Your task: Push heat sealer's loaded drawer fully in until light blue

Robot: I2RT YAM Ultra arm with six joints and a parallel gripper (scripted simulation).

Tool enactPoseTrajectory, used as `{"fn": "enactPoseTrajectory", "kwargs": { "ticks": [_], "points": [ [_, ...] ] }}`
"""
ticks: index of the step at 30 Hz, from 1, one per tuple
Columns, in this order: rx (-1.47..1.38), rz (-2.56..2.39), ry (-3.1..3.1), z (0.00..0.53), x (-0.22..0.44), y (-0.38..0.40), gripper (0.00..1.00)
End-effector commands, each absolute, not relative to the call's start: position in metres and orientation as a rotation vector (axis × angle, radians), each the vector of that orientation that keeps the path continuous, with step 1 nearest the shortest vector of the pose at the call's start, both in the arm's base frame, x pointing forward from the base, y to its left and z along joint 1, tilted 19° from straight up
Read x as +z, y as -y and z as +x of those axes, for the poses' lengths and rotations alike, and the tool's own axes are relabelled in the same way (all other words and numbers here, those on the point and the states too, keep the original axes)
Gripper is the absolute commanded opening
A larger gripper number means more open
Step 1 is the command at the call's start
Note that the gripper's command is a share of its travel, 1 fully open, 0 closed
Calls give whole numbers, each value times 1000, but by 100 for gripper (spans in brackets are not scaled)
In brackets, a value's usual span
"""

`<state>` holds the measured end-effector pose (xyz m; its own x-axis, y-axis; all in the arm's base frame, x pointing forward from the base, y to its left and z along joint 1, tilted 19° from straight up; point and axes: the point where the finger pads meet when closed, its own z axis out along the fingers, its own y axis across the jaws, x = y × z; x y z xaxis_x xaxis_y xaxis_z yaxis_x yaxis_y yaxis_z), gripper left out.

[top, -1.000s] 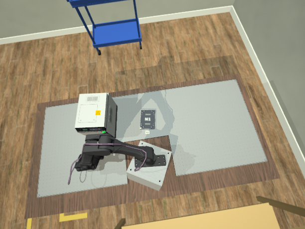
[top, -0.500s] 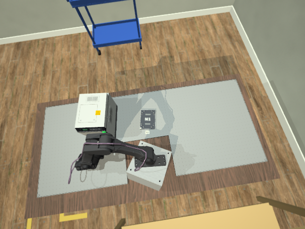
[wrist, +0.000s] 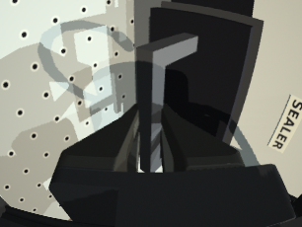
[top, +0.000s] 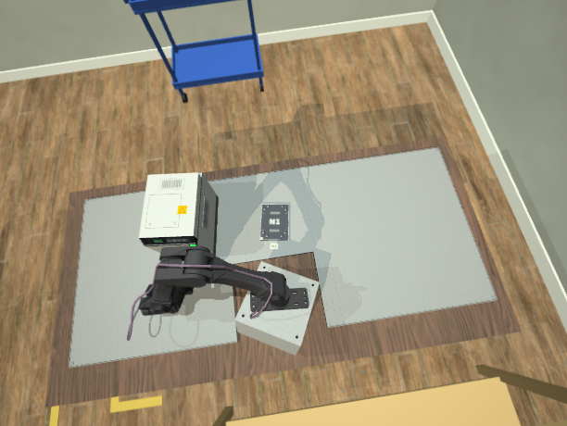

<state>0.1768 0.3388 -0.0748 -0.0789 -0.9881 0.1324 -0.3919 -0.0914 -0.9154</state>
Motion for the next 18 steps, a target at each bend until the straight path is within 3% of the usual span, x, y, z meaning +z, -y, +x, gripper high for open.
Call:
{"fn": "enactPoseTrajectory", "kwargs": {
  "ticks": [1, 18],
  "points": [
    [-1122, -1526, -1528, 176, -64, -345, 0],
    [-1118, -1527, -1537, 180, -63, -345, 0]
  ]
}}
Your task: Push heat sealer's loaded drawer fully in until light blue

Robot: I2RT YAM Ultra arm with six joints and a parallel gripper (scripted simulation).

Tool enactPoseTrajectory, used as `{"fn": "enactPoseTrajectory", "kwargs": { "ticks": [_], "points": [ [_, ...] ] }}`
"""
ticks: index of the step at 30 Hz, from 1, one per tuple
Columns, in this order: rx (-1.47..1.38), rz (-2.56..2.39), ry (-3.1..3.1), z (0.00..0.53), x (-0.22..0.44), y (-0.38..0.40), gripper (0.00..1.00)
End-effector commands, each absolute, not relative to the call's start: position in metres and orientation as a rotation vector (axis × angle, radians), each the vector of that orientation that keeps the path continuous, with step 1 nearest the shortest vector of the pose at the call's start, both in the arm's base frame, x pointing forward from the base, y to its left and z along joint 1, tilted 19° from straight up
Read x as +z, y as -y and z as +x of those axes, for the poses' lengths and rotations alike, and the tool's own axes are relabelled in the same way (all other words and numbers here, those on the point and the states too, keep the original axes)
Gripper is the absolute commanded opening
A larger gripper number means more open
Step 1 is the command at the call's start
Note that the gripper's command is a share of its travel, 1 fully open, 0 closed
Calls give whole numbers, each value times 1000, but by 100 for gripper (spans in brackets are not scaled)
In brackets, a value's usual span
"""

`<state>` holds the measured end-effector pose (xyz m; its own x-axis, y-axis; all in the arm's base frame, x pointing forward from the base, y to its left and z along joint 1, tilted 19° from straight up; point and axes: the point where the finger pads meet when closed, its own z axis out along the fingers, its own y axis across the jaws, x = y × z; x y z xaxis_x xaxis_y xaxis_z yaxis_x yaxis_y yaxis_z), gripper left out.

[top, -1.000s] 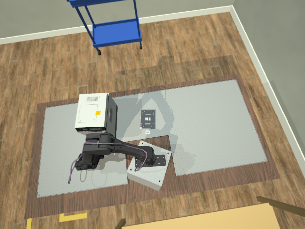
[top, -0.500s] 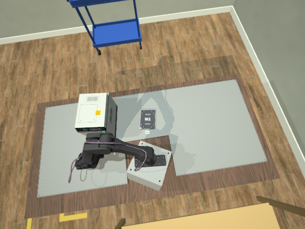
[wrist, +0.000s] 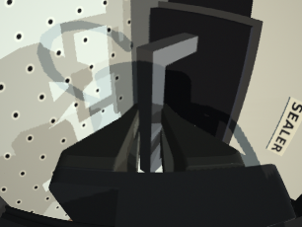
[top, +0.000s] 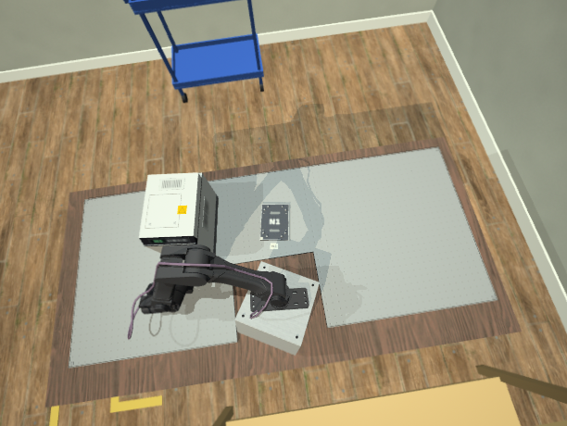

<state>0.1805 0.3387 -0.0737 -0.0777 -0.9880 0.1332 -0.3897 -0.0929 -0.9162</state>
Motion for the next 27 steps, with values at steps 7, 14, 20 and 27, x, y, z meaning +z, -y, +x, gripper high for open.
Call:
{"fn": "enactPoseTrajectory", "kwargs": {
  "ticks": [7, 14, 20, 27],
  "points": [
    [-1112, -1521, -1541, 181, -62, -347, 0],
    [-1112, -1521, -1541, 181, -62, -347, 0],
    [-1112, -1521, -1541, 181, -62, -347, 0],
    [-1112, -1521, -1541, 181, -62, -347, 0]
  ]
}}
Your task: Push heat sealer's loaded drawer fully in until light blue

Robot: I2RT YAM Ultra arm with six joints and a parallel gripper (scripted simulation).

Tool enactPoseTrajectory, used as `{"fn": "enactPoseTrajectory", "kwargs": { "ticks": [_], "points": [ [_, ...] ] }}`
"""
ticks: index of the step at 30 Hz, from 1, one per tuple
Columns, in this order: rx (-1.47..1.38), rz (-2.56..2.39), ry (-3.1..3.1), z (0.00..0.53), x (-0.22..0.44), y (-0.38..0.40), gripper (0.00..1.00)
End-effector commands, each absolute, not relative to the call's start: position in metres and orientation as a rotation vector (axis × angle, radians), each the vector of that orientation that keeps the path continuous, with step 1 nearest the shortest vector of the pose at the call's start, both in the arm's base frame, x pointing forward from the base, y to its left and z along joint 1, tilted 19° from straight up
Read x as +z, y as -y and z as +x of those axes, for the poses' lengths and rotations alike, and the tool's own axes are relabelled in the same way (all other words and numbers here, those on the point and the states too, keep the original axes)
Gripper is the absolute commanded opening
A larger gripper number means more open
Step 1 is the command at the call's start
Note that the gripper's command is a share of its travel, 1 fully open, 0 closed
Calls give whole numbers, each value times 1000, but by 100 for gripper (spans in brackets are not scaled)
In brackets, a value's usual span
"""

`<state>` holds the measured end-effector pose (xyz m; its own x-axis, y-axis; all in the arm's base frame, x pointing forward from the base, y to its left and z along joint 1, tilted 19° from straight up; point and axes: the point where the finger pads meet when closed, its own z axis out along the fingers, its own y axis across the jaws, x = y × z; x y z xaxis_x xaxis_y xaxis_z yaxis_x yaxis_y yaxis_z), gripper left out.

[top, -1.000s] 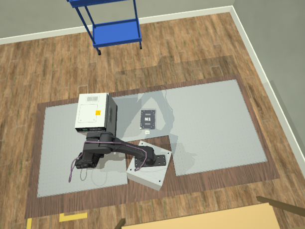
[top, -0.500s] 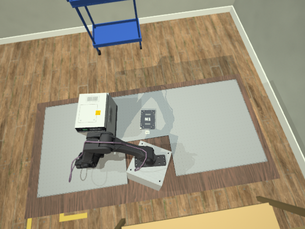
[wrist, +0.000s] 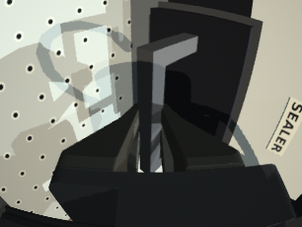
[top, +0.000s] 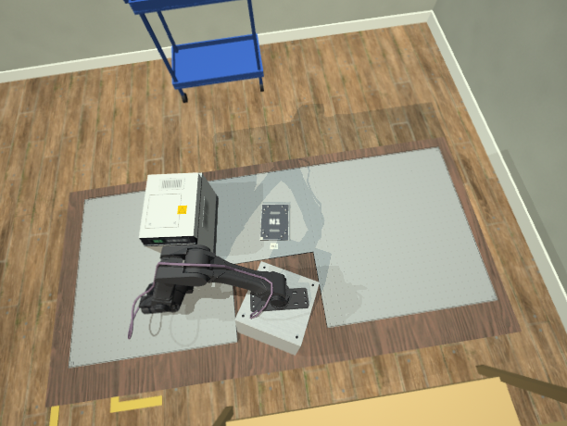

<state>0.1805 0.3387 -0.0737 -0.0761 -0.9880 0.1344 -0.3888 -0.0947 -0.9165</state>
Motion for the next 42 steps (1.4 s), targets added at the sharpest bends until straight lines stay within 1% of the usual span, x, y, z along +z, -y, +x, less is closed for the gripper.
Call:
{"fn": "enactPoseTrajectory", "kwargs": {
  "ticks": [1, 9, 29, 42],
  "points": [
    [-1112, -1521, -1541, 181, -62, -347, 0],
    [-1112, -1521, -1541, 181, -62, -347, 0],
    [-1139, -1513, -1528, 213, -52, -340, 0],
    [-1126, -1502, -1532, 213, -50, -345, 0]
  ]
}}
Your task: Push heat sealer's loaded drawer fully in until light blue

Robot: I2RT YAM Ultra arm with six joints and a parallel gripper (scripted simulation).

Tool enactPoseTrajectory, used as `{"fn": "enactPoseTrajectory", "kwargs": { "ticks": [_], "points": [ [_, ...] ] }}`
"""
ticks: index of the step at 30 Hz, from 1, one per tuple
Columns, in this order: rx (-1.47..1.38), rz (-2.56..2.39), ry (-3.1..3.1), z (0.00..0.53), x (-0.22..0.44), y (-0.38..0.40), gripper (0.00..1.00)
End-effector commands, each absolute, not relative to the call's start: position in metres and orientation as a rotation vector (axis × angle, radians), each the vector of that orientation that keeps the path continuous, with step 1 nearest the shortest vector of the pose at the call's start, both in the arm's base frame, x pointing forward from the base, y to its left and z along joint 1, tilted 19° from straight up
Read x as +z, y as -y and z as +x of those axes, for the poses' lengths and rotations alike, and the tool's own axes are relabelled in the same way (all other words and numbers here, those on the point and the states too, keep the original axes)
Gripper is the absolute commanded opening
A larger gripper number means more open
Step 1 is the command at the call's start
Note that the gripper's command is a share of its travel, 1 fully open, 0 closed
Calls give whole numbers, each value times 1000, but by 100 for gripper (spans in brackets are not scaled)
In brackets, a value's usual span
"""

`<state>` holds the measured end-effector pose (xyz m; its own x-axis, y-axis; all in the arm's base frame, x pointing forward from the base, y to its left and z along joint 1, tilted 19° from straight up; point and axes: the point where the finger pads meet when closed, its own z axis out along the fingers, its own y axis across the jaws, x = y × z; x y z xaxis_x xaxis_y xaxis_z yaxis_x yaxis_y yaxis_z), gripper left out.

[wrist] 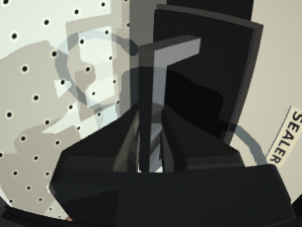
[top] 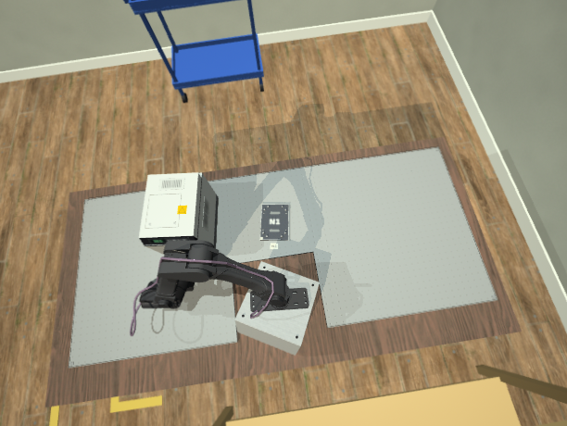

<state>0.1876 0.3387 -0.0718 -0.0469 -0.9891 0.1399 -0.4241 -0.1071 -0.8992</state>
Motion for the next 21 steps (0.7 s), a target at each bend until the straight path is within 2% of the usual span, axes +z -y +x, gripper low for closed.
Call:
{"fn": "enactPoseTrajectory", "kwargs": {
  "ticks": [1, 21],
  "points": [
    [-1126, -1502, -1532, 213, -50, -345, 0],
    [-1126, -1502, -1532, 213, -50, -345, 0]
  ]
}}
